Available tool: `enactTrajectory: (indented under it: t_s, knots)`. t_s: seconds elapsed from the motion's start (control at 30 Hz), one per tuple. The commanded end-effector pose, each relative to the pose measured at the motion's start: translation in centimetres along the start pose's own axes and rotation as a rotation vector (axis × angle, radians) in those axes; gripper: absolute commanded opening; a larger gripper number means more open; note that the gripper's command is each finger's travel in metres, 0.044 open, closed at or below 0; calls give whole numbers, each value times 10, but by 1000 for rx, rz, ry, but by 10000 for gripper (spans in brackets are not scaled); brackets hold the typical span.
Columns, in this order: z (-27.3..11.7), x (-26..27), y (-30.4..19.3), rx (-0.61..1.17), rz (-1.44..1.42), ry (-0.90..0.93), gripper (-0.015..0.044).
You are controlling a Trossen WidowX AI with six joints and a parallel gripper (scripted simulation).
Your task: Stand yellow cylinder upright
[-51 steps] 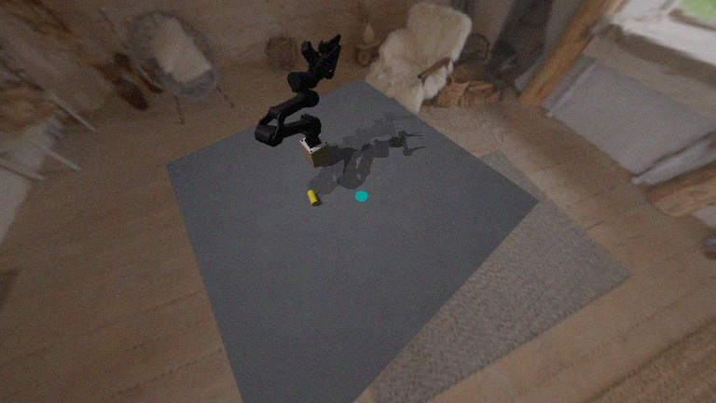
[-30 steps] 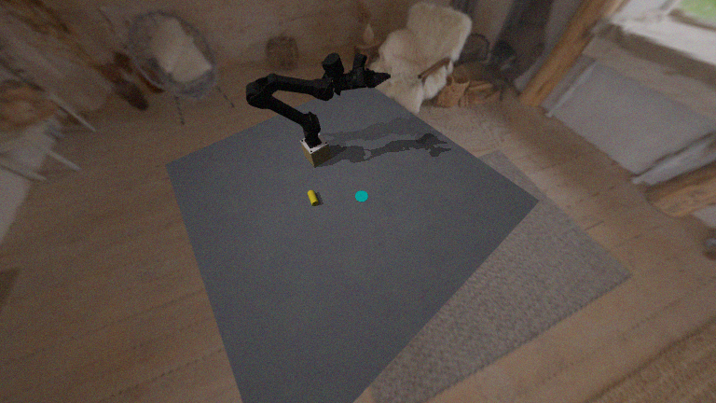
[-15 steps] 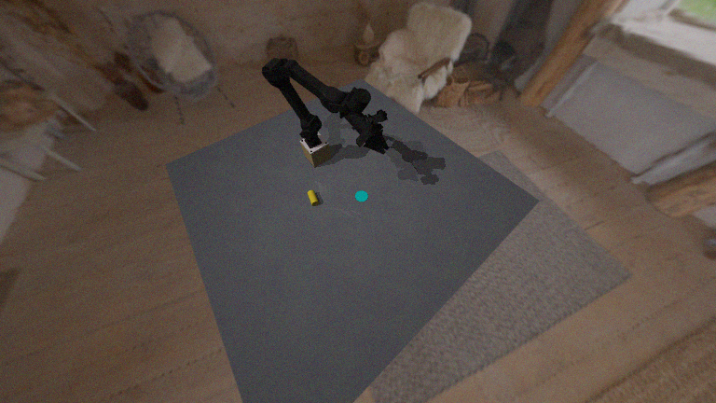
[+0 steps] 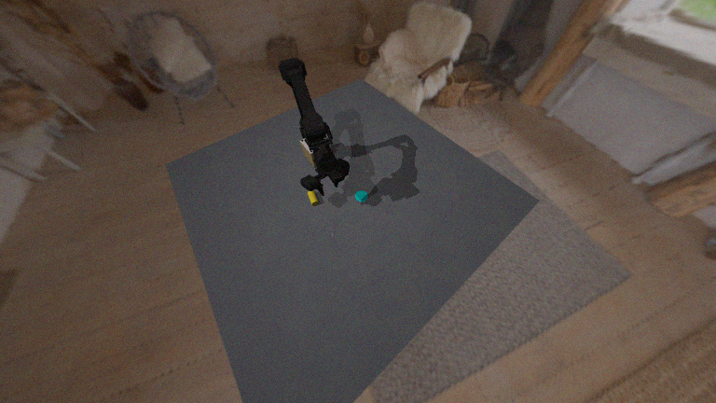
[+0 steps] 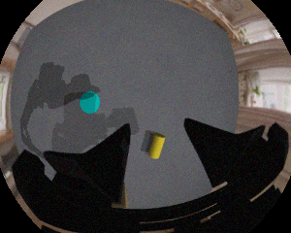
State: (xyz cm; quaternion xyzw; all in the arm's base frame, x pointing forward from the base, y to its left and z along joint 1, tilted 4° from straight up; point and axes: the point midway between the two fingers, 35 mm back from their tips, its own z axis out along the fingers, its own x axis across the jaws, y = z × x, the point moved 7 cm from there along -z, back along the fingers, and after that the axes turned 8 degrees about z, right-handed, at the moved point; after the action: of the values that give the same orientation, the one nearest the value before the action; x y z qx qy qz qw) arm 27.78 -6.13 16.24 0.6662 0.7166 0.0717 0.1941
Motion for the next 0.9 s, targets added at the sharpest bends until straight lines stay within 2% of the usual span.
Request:
enactTrajectory:
  t_s: [0.0, 0.1, 0.37, 0.57, 0.77, 0.87]
  knots:
    - [10, -40, -29, 195, 212, 41, 309]
    - [11, -62, -49, 304, 347, 72, 309]
    - [14, -63, -51, 311, 356, 74, 309]
    - [106, -52, -78, 312, 356, 75, 309]
    - [116, -49, -83, 312, 356, 75, 309]
    - [116, -49, -83, 312, 356, 75, 231]
